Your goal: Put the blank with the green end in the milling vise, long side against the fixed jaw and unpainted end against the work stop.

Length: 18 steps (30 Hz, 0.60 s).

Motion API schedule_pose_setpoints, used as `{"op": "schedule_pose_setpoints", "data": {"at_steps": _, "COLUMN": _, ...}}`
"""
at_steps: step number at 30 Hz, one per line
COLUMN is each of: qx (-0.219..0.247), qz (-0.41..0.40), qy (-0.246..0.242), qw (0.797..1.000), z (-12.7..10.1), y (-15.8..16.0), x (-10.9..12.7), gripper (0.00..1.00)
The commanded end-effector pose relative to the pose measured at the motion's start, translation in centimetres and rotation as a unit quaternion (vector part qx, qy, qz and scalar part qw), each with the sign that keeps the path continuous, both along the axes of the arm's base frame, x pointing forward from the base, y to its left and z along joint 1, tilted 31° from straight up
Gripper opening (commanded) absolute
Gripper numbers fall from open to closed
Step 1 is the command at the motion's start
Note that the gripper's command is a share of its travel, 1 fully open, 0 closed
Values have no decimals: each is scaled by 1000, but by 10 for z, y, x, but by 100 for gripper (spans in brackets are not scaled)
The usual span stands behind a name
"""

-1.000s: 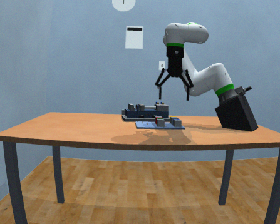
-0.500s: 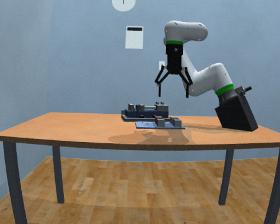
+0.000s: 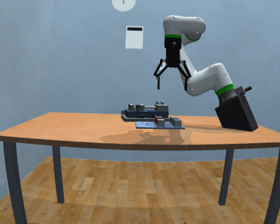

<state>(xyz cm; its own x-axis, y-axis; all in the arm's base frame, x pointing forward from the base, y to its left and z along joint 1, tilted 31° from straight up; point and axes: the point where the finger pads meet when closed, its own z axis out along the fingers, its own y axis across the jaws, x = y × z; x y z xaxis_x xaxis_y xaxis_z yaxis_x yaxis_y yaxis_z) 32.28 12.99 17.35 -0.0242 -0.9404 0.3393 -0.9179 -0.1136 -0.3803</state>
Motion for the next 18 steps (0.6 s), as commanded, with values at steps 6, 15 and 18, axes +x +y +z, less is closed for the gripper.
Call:
{"op": "schedule_pose_setpoints", "data": {"at_steps": 6, "qx": 0, "qz": 0, "qy": 0, "qw": 1000, "z": 26, "y": -3, "x": -7, "gripper": 100}}
{"op": "schedule_pose_setpoints", "data": {"at_steps": 15, "qx": 0, "qz": 0, "qy": 0, "qw": 1000, "z": 49, "y": -6, "x": -13, "gripper": 100}}
{"op": "schedule_pose_setpoints", "data": {"at_steps": 18, "qx": 0, "qz": 0, "qy": 0, "qw": 1000, "z": 61, "y": -8, "x": -16, "gripper": 100}}
